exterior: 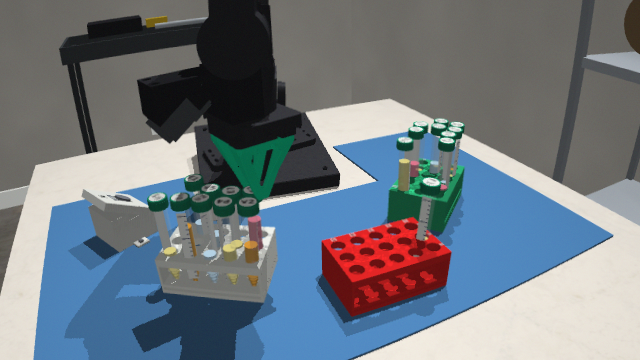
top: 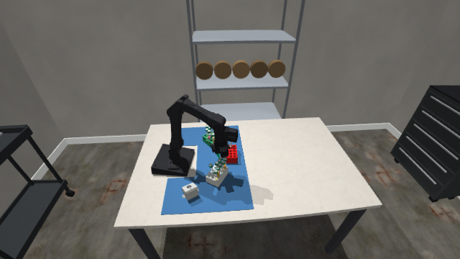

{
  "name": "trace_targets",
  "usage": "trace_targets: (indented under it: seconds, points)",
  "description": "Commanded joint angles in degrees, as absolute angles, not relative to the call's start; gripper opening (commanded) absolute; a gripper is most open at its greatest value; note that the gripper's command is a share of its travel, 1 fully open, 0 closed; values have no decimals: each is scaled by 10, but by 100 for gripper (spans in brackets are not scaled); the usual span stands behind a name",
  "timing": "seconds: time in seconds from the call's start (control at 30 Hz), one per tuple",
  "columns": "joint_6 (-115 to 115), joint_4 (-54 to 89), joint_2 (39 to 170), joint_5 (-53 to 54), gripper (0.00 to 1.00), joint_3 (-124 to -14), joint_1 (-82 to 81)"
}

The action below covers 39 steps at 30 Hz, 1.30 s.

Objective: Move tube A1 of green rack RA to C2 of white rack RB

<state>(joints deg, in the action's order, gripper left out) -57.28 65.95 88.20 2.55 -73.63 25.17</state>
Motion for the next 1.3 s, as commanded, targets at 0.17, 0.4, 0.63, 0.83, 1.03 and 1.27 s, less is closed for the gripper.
trace_targets:
  seconds: [0.17, 0.4, 0.63, 0.83, 1.03, 1.27]
  points:
    - [-572, 660, 879, 18, 0, -737, 253]
    - [-572, 660, 879, 18, 24, -737, 253]
    - [-572, 660, 879, 18, 24, -737, 253]
    - [-572, 660, 879, 18, 30, -737, 253]
    - [-572, 660, 879, 18, 30, -737, 253]
    - [-572, 660, 879, 18, 30, -737, 253]
